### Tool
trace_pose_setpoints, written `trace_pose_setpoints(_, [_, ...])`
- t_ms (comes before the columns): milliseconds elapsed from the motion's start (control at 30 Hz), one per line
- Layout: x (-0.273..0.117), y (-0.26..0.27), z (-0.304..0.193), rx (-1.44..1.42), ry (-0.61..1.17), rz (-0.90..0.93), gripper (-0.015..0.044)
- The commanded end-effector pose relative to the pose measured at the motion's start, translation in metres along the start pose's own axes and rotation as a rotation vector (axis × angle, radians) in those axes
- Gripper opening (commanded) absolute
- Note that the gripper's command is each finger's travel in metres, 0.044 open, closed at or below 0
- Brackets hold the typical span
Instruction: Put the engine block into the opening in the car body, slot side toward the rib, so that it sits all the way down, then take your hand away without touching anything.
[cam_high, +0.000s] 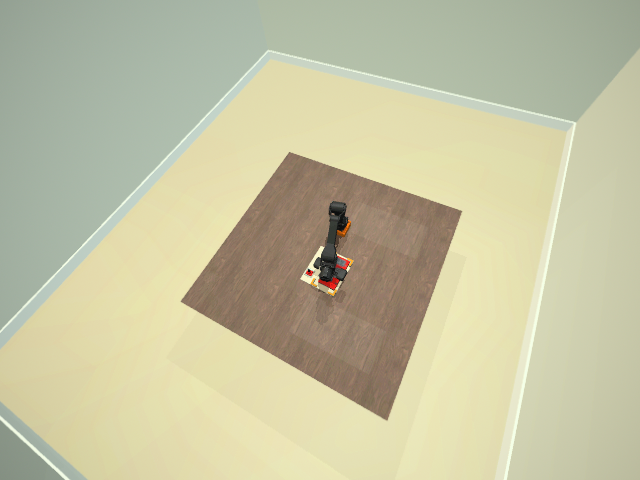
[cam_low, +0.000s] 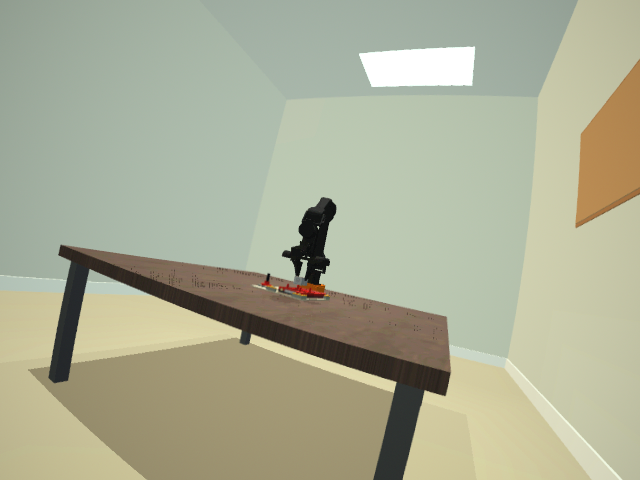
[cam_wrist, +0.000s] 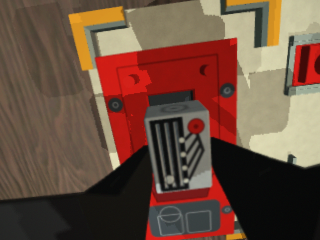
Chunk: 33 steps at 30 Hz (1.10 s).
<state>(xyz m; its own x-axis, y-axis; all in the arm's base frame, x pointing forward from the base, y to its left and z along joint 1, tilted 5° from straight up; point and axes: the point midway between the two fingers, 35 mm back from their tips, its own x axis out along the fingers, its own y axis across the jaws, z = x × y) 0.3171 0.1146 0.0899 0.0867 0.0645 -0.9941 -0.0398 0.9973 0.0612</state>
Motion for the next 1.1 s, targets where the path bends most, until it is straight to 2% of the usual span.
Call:
trace_pose_setpoints(0, [0.0004,0.0,0.0006,0.001,-0.001,-0.002,0.016])
trace_pose_setpoints(1067, [0.0006,0.0,0.0018,-0.008,-0.001,-0.002,0.016])
